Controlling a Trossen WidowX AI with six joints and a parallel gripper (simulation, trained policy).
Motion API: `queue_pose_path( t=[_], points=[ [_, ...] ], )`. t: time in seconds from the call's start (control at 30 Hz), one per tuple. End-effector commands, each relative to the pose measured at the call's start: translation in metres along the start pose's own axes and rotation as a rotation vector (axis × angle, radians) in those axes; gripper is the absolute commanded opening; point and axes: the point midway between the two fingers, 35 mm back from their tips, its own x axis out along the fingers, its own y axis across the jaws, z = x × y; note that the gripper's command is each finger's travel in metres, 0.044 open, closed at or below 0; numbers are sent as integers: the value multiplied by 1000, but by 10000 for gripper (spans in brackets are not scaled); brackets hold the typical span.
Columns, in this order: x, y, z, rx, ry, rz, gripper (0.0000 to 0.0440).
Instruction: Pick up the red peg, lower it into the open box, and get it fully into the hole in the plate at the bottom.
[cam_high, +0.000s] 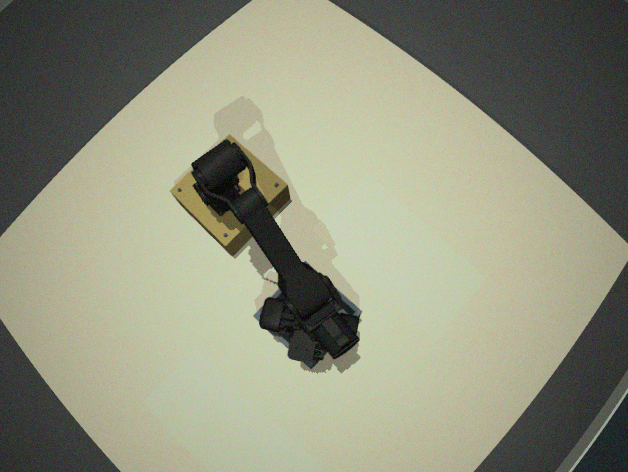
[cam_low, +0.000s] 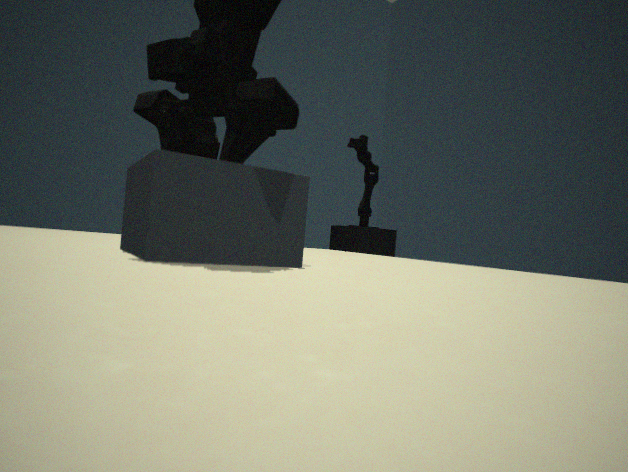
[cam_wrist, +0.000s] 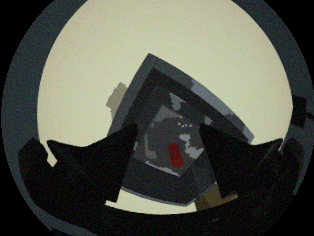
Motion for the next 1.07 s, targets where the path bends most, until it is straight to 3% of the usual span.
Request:
queue_pose_path(
  t=[0.0,0.07,0.43,1.03],
  points=[
    [1,6,14,-3,-27,11,409],
    [0,9,22,2,-46,23,440],
    [-9,14,67,41,-154,65,440],
    [-9,14,68,42,-156,65,440]
  ],
)
